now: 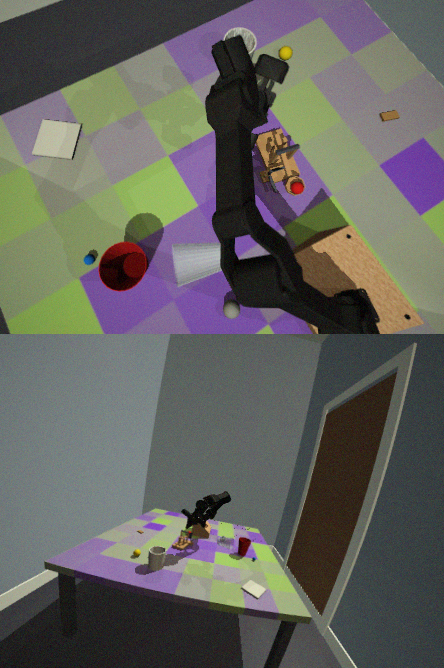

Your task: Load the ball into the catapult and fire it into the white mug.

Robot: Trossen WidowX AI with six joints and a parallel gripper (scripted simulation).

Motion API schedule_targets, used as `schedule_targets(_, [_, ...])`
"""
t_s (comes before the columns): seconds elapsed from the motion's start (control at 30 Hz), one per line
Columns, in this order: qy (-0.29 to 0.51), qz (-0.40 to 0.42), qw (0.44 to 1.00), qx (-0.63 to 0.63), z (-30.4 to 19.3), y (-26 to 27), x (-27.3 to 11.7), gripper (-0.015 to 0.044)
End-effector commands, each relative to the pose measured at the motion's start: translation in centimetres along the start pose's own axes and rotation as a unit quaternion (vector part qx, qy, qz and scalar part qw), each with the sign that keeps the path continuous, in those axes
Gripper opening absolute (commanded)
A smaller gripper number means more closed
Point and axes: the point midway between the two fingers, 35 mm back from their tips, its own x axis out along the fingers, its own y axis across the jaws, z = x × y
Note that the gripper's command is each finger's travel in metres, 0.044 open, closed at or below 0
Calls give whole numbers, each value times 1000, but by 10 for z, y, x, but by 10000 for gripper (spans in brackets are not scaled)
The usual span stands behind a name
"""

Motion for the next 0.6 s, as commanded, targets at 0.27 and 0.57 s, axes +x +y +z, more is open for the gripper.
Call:
schedule_targets(0.27, [96, 15, 981, -166, -38, 57, 0, 0])
schedule_targets(0.57, [163, 39, 942, -292, -72, 97, -7, 0])
